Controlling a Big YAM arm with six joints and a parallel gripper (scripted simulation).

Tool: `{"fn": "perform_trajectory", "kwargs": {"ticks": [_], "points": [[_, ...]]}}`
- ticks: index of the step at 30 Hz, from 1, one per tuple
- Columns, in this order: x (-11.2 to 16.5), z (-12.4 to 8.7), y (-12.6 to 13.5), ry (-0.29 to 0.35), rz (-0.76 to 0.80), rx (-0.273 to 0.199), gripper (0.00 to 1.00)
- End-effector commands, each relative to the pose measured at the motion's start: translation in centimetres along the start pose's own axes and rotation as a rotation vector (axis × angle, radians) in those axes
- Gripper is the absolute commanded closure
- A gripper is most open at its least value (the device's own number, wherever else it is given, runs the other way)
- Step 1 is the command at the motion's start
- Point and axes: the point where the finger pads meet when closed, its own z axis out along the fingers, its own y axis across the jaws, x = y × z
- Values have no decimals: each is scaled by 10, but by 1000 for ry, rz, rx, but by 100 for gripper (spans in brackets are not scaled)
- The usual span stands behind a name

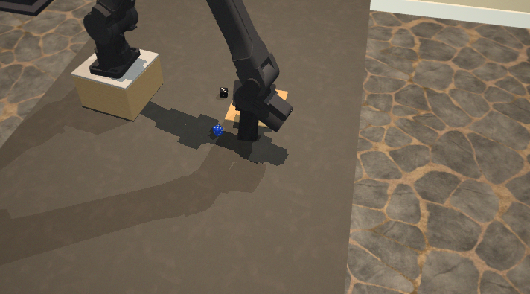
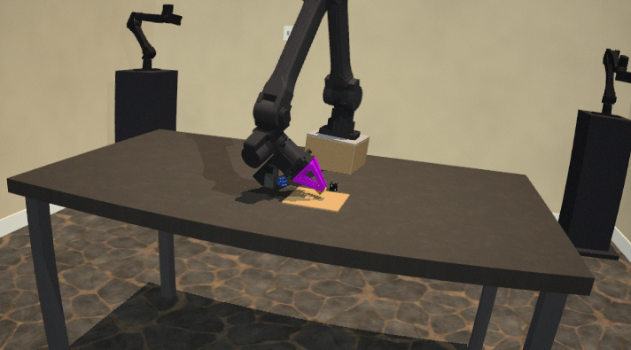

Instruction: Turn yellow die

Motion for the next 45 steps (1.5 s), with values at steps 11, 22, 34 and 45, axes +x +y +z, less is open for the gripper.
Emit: {"fn": "perform_trajectory", "kwargs": {"ticks": [11,22,34,45], "points": [[-6,6,7,-2,-7,-4,85],[-4,3,12,-9,-25,-17,85],[-5,3,12,-8,-24,-17,85],[-5,3,12,-8,-24,-17,85]]}}
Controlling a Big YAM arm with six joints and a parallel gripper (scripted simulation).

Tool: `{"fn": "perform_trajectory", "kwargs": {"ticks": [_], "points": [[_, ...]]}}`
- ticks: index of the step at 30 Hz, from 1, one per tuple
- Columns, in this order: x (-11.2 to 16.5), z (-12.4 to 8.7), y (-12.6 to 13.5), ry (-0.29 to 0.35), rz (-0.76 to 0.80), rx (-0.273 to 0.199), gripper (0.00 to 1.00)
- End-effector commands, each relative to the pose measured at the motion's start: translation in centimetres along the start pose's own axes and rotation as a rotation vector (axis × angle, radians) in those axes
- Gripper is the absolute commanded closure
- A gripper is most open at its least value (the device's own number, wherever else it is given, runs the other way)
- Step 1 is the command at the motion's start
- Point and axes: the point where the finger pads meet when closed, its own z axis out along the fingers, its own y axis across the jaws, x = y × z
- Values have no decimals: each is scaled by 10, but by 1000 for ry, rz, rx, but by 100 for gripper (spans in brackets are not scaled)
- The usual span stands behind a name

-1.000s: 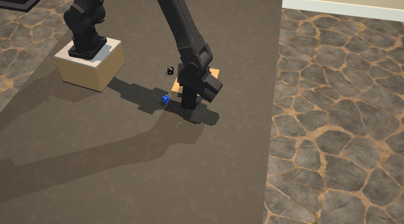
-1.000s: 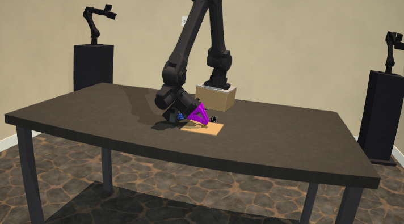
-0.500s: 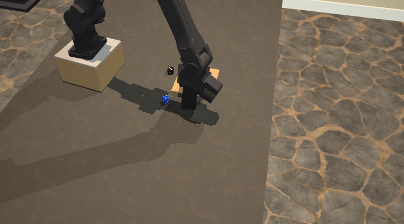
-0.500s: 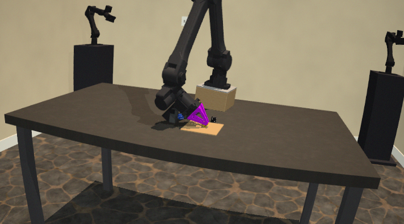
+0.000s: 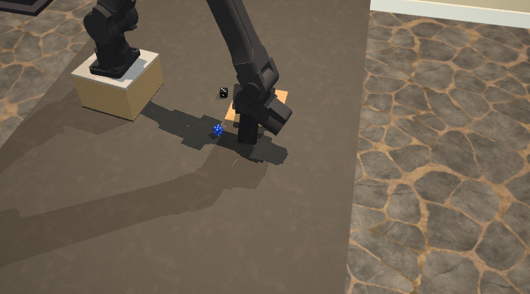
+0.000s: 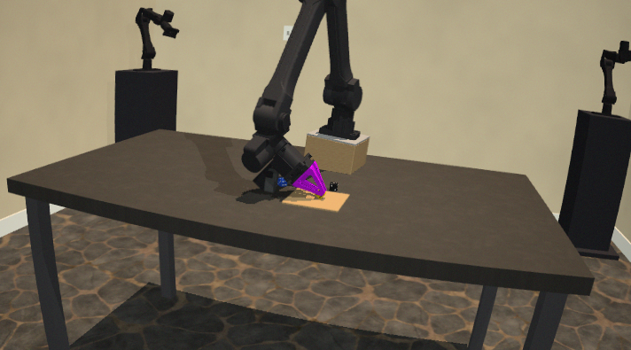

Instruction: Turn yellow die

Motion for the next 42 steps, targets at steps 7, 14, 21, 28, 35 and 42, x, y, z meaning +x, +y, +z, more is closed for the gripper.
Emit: {"fn": "perform_trajectory", "kwargs": {"ticks": [7,14,21,28,35,42], "points": [[4,-5,13,-9,-27,-19,85],[4,-5,13,-9,-27,-19,85],[4,-5,13,-9,-27,-19,78],[4,-5,13,-9,-27,-19,70],[4,-5,13,-9,-27,-19,66],[4,-5,13,-9,-27,-19,66]]}}
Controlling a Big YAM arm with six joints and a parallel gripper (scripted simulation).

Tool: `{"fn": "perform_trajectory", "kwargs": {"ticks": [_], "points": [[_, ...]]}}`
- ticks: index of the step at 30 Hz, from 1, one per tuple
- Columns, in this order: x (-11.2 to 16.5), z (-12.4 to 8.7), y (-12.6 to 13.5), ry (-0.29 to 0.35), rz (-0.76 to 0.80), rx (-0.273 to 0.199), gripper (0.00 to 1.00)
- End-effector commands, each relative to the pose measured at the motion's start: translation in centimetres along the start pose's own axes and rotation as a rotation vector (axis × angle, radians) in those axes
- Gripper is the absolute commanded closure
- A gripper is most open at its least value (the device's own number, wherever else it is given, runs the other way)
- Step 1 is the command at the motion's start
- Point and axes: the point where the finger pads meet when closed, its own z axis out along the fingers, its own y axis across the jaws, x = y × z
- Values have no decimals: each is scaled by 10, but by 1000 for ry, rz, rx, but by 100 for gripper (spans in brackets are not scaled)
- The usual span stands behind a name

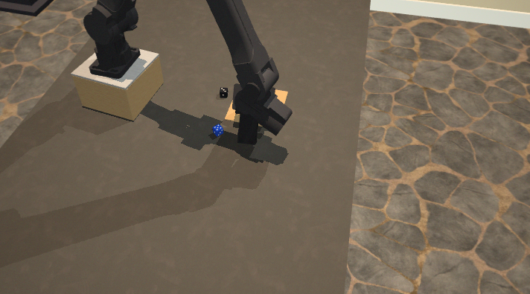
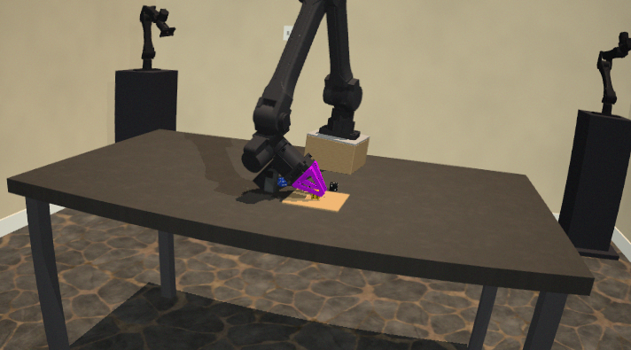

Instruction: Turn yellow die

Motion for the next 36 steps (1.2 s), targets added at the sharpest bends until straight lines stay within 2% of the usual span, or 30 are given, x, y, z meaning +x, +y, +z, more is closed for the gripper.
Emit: {"fn": "perform_trajectory", "kwargs": {"ticks": [1,32,36], "points": [[4,-5,13,-9,-27,-19,66],[4,-5,13,-9,-27,-19,66],[5,-20,19,-15,-40,-36,66]]}}
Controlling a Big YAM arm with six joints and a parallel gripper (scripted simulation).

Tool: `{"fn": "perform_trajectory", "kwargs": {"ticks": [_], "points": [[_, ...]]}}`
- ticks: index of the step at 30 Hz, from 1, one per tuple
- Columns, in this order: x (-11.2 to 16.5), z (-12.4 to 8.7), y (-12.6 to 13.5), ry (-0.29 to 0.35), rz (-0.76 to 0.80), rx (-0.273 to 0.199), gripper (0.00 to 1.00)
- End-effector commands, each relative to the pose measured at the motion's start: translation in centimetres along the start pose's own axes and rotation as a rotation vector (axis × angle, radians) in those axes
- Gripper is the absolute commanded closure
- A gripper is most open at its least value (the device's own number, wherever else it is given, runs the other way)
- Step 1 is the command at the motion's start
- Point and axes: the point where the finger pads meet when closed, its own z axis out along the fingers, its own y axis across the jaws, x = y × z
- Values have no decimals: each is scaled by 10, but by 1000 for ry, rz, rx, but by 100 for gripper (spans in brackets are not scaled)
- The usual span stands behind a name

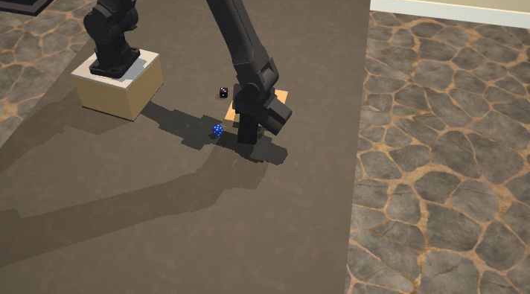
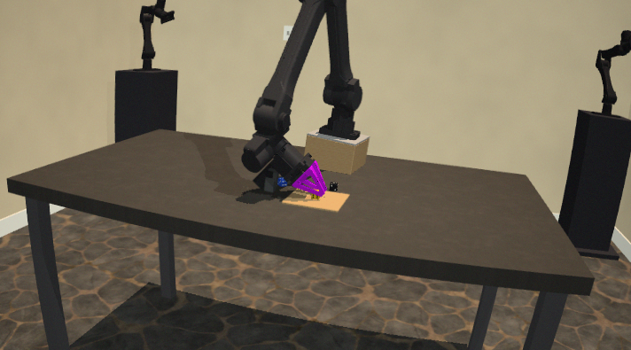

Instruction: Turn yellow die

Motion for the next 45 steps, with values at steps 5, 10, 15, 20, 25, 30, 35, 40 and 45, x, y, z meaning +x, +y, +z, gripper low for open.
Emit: {"fn": "perform_trajectory", "kwargs": {"ticks": [5,10,15,20,25,30,35,40,45], "points": [[5,-28,19,-19,-41,-37,66],[5,-47,19,-21,-41,-37,66],[2,-60,16,-17,-32,-30,66],[6,-61,17,-17,-41,-21,66],[7,-62,11,-14,-33,-22,66],[13,-71,13,-18,-35,-30,66],[30,-87,19,-24,-47,-36,66],[40,-97,18,-25,-47,-37,66],[54,-105,18,-25,-51,-35,66]]}}
